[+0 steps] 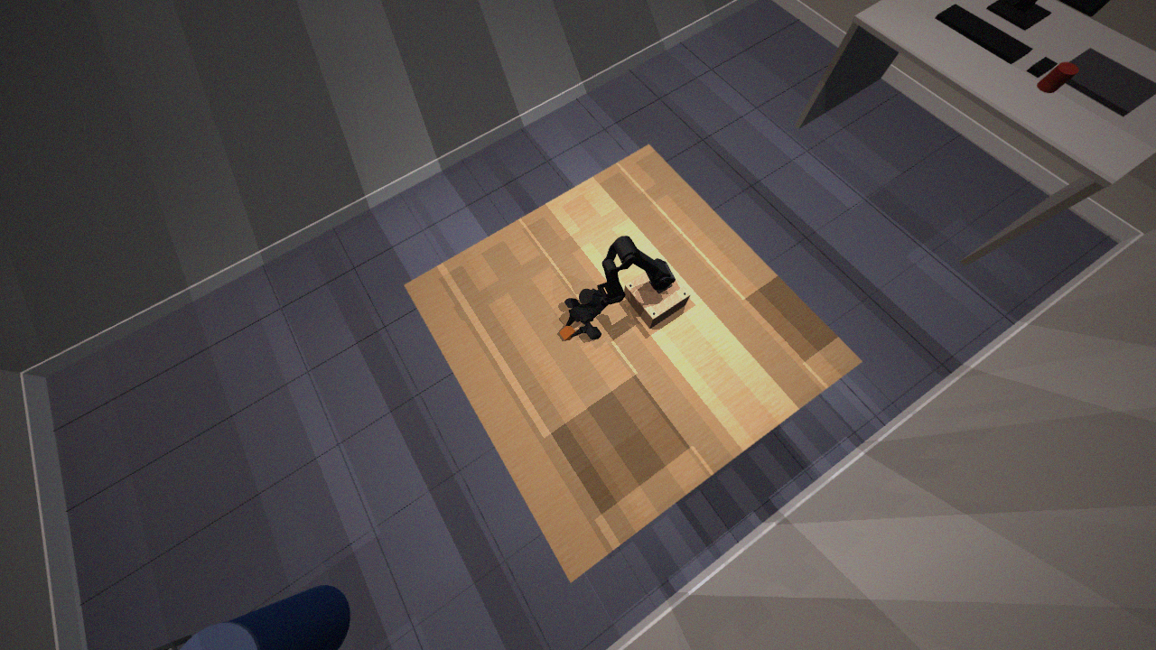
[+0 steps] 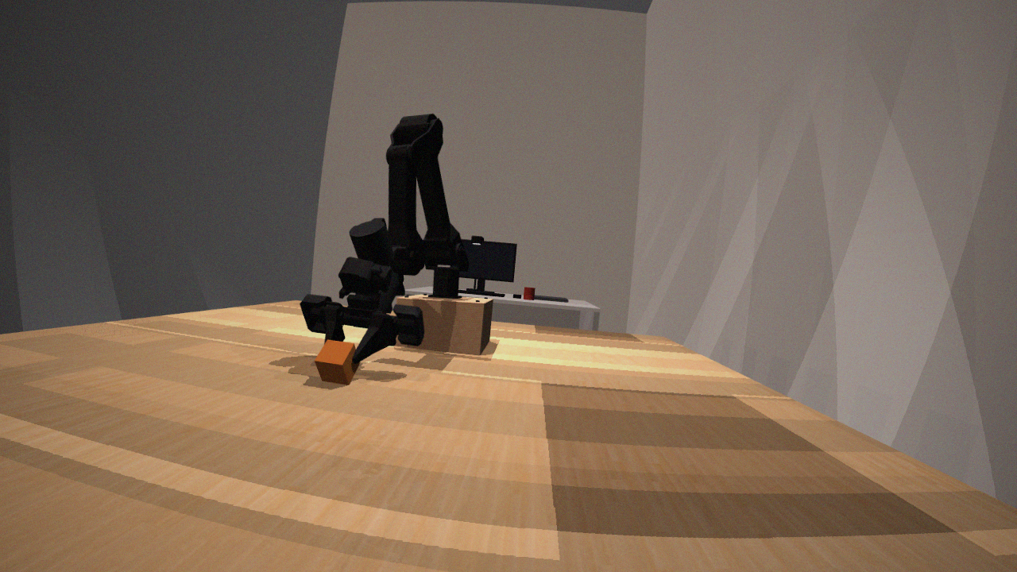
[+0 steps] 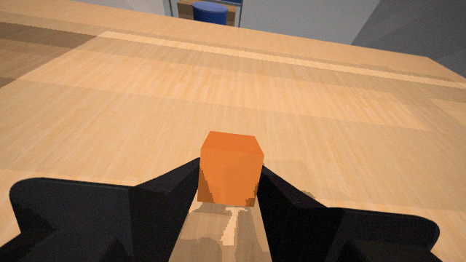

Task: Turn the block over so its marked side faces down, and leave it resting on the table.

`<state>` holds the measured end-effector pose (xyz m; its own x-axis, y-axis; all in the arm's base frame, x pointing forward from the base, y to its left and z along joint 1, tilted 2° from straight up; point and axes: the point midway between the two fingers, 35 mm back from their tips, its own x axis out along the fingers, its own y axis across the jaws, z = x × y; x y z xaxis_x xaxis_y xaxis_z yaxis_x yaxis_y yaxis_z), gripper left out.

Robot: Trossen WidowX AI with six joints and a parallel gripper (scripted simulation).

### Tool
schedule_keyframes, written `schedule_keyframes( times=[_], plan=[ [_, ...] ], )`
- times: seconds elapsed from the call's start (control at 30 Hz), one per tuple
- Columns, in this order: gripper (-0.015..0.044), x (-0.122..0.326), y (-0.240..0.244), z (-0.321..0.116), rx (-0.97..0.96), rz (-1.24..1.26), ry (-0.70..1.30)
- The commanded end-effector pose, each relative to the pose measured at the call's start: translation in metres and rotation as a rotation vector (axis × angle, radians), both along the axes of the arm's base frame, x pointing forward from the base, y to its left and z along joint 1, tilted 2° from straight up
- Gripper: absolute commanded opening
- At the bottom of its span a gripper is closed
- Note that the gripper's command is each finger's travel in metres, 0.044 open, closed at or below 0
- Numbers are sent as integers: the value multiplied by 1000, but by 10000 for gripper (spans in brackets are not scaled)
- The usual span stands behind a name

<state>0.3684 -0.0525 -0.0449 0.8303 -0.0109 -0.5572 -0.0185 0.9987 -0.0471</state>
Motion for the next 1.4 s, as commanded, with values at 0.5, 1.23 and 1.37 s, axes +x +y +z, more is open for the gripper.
schedule_keyframes(
  times=[0.5,1.23,1.37],
  plan=[
    [0,-15,4,2,10,9,-99],
    [394,-15,4,2,10,9,-99],
    [440,-15,4,2,10,9,-99]
  ],
)
